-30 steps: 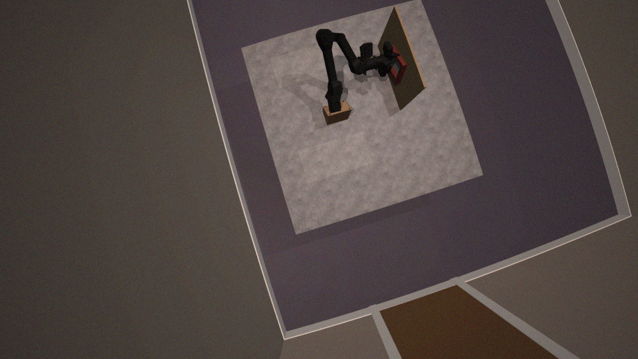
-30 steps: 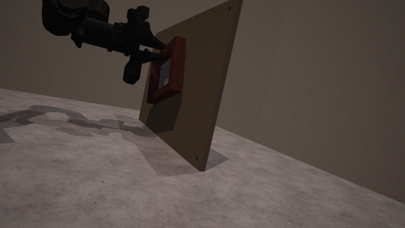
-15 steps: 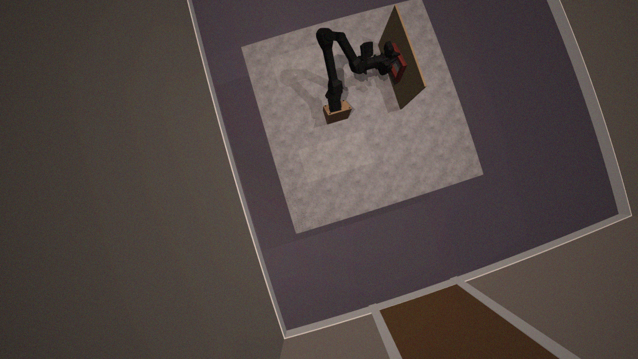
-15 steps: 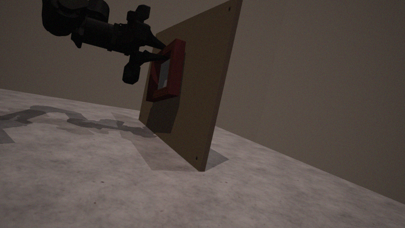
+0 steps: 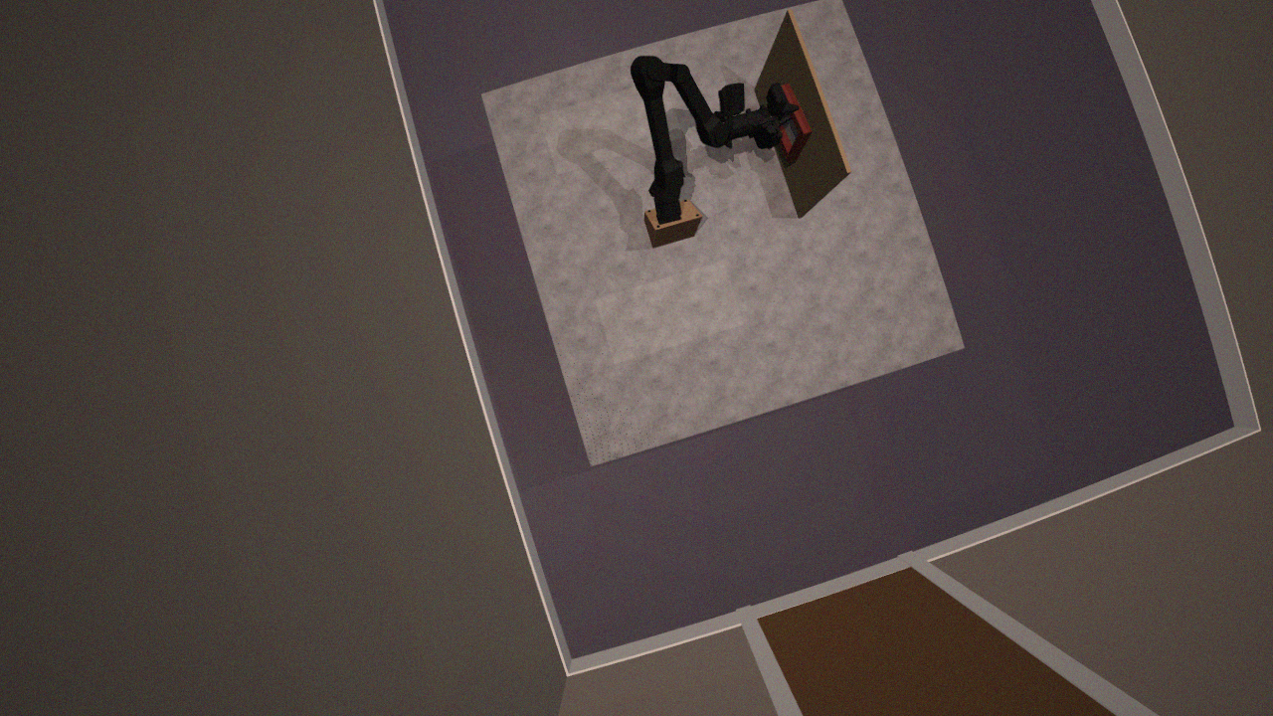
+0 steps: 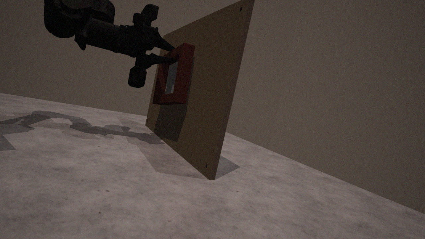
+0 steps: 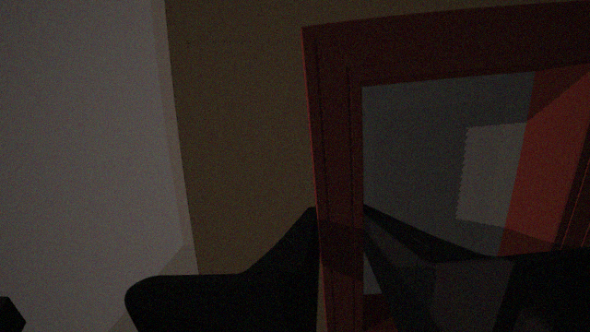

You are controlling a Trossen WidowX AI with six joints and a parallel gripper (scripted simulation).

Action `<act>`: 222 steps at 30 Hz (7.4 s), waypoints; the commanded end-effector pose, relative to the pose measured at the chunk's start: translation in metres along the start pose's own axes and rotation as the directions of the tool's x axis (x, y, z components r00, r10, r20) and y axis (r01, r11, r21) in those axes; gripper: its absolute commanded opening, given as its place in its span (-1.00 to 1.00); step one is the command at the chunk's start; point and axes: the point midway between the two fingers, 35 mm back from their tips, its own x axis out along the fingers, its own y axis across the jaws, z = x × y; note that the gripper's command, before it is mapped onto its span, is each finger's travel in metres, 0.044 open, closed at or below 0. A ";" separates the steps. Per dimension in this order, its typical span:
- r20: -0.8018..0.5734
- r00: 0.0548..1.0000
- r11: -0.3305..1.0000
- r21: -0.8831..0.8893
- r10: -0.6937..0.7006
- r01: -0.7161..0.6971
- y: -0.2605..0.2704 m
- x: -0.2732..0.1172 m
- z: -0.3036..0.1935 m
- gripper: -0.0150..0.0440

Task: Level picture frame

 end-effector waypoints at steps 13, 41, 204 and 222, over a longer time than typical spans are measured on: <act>-0.003 1.000 0.996 0.094 -0.001 0.001 0.000 0.000 0.000 -0.49; -0.001 1.000 0.990 0.138 0.001 -0.001 0.001 -0.001 0.000 0.39; 0.004 1.000 1.000 0.004 0.002 -0.002 -0.002 -0.126 0.001 0.39; 0.002 1.000 1.000 0.003 0.004 -0.004 -0.002 -0.047 0.001 0.39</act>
